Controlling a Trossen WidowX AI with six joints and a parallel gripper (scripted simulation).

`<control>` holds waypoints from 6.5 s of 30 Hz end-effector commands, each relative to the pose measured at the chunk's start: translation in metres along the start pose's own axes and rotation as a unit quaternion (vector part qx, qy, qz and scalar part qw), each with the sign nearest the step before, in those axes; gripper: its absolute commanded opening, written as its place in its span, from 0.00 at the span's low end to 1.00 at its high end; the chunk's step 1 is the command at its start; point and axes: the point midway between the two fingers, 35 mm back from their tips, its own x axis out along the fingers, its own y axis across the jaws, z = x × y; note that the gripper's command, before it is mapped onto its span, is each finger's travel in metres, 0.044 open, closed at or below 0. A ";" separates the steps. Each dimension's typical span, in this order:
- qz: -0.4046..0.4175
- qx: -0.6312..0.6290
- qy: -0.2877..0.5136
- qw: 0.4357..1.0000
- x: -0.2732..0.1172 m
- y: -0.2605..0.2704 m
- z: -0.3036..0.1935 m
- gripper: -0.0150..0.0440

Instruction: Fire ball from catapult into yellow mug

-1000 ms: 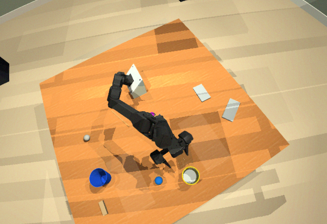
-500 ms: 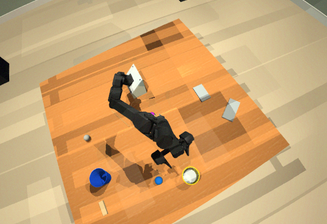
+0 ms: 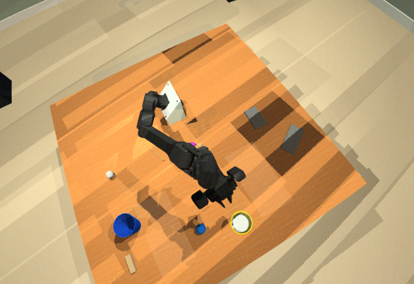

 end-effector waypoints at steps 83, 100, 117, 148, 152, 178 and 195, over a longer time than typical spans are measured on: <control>0.027 -0.839 0.319 0.439 -0.133 0.121 -0.320 0.25; 0.027 -0.841 0.321 0.433 -0.120 0.124 -0.329 0.25; 0.028 -0.845 0.326 0.422 -0.099 0.128 -0.347 0.25; 0.030 -0.852 0.335 0.401 -0.065 0.132 -0.385 0.25; 0.030 -0.853 0.336 0.398 -0.062 0.133 -0.390 0.25; 0.029 -0.863 0.288 0.415 -0.125 0.177 -0.315 0.30; 0.060 -0.733 0.251 0.630 -0.092 0.187 -0.263 1.00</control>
